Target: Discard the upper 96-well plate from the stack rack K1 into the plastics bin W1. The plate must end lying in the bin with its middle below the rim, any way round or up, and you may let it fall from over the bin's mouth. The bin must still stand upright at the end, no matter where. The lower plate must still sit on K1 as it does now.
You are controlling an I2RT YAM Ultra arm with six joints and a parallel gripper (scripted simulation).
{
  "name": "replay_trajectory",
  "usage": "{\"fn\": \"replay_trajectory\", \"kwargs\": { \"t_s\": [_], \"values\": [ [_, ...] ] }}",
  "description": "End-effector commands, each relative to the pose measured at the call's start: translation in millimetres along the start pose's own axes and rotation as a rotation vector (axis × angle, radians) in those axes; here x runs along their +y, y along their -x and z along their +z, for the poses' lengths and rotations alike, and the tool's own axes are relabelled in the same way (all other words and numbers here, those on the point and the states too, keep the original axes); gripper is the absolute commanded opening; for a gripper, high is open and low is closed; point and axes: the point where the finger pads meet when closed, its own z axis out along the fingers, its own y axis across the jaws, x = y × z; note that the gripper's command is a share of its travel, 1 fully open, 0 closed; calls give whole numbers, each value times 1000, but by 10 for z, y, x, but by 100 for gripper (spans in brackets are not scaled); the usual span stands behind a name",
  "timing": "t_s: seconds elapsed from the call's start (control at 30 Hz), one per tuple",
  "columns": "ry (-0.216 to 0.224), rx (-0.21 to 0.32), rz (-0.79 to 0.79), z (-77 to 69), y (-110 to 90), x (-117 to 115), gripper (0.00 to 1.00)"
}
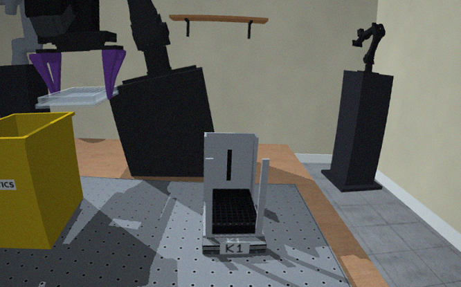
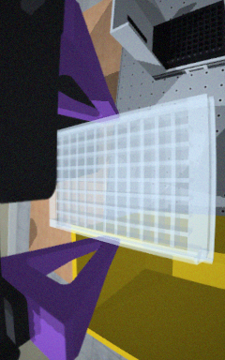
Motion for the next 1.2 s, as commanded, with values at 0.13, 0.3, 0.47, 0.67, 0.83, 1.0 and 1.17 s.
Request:
{"fn": "replay_trajectory", "kwargs": {
  "t_s": [0.13, 0.3, 0.47, 0.67, 0.83, 1.0, 1.17],
  "values": [
    [-6, -34, -22, -102, 72, -205, 0],
    [-6, -34, -22, -103, 67, -373, 0],
    [-7, -34, -22, -104, 62, -507, 0],
    [-7, -34, -22, -105, 57, -675, 0],
    [-8, -34, -22, -107, 52, -842, 0],
    [-8, -34, -22, -108, 46, -1010, 0],
    [-9, -34, -22, -109, 43, -1118, 0]
  ]
}}
